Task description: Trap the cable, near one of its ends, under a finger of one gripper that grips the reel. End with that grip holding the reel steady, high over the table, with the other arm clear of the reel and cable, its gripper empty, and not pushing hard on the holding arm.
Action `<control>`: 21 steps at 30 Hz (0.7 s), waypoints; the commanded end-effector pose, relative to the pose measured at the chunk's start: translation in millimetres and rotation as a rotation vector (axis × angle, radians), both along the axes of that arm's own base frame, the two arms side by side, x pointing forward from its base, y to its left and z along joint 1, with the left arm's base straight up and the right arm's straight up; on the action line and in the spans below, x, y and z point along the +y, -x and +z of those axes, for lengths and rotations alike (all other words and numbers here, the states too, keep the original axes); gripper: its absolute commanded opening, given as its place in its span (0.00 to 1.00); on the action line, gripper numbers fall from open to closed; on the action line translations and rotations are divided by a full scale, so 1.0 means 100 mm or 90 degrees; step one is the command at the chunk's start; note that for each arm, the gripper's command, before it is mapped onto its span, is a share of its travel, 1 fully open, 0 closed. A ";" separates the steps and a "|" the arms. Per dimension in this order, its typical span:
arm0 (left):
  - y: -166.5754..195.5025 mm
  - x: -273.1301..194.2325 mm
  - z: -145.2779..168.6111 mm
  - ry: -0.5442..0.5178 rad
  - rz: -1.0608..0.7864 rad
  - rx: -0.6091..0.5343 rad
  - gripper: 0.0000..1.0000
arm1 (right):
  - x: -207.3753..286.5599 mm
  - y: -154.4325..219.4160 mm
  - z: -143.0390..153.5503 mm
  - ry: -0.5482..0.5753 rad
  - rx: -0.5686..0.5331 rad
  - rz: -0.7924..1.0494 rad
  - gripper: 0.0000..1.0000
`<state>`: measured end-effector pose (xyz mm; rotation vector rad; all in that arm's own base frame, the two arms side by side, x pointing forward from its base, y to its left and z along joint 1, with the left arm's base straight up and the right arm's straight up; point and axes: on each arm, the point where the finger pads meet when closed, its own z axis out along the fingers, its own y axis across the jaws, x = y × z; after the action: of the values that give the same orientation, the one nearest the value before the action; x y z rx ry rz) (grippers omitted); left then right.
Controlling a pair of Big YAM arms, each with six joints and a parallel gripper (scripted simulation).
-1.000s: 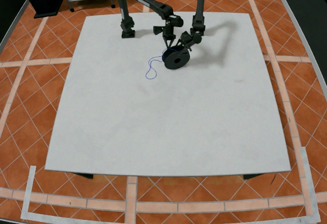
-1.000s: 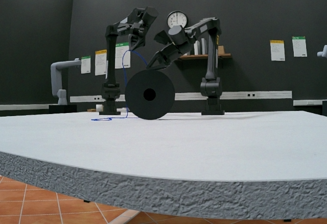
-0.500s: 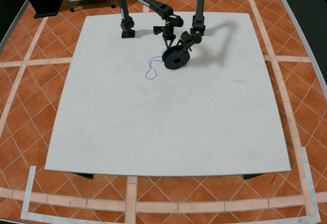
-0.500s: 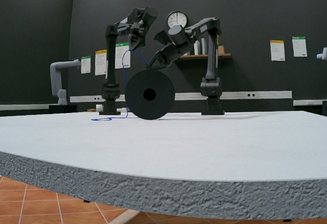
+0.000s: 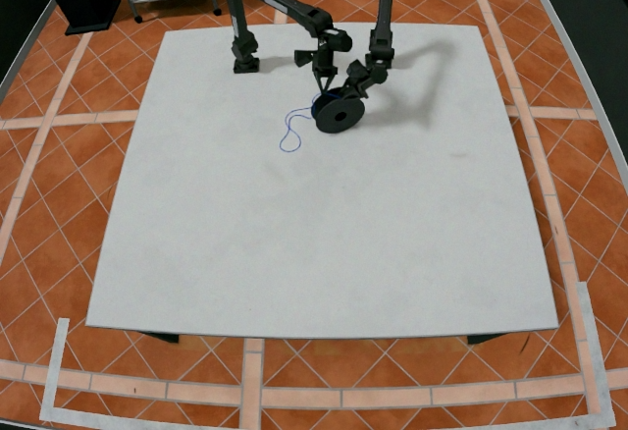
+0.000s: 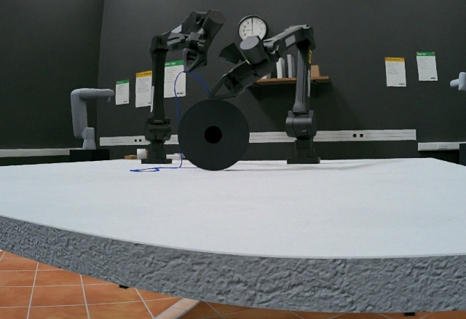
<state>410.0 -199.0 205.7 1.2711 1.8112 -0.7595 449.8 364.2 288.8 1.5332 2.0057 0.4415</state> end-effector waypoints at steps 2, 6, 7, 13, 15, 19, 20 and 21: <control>-0.23 0.03 0.29 0.006 0.004 -0.043 0.16 | 0.11 -0.02 0.45 -0.047 -0.043 0.003 0.00; -0.23 0.03 0.28 0.007 0.006 -0.041 0.03 | 0.11 -0.02 0.45 -0.047 -0.043 0.003 0.00; -0.23 0.03 0.29 0.006 0.005 -0.042 0.00 | 0.11 -0.02 0.45 -0.047 -0.043 0.003 0.00; -0.23 0.03 0.28 0.008 0.005 -0.044 0.00 | 0.10 -0.03 0.44 -0.045 -0.041 0.003 0.00; -0.24 0.04 0.28 0.007 0.004 -0.048 0.00 | 0.09 -0.03 0.44 -0.044 -0.040 0.003 0.00; -0.24 0.04 0.28 0.008 0.004 -0.053 0.00 | 0.09 -0.03 0.44 -0.042 -0.039 0.002 0.00; -0.24 0.04 0.28 0.009 0.004 -0.054 0.00 | 0.08 -0.03 0.44 -0.042 -0.038 0.002 0.00; -0.24 0.04 0.28 0.009 0.004 -0.054 0.00 | 0.08 -0.03 0.44 -0.042 -0.038 0.002 0.00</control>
<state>410.6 -197.8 205.7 1.2744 1.8056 -0.7549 449.8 364.2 288.8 1.5332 2.0057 0.4415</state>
